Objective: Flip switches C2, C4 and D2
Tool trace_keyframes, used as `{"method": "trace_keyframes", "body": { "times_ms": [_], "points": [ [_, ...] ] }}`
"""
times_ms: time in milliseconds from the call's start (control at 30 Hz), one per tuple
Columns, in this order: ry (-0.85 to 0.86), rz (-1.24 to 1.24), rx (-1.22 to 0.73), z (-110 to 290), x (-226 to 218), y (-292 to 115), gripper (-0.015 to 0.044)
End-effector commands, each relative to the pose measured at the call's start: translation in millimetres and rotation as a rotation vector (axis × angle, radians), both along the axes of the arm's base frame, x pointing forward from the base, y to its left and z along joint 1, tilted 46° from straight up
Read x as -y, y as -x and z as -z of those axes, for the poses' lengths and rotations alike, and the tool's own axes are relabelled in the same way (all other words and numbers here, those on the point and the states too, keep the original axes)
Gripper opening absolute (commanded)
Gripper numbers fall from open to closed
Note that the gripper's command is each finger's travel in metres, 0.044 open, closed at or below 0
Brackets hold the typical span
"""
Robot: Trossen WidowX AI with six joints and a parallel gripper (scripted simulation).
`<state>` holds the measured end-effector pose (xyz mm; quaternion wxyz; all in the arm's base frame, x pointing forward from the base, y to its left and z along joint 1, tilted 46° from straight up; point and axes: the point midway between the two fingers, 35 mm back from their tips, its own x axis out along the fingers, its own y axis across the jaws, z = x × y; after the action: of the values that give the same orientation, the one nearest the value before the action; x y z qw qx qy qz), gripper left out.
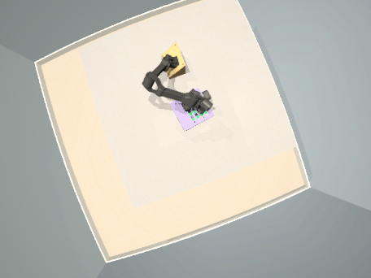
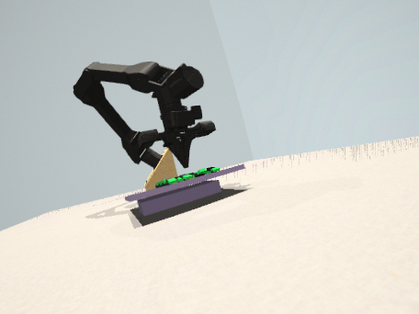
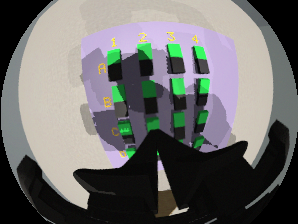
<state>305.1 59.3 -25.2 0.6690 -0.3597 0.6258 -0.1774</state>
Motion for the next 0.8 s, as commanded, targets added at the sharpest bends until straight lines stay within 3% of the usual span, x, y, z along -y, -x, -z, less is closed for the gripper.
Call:
{"method": "trace_keyframes", "body": {
  "times_ms": [0,767],
  "points": [
    [0.005,-0.004,0.0,2.6,2.9,-0.7,0.0],
    [0.005,-0.004,0.0,9.9,10.1,-2.6,0.0]
  ]
}}
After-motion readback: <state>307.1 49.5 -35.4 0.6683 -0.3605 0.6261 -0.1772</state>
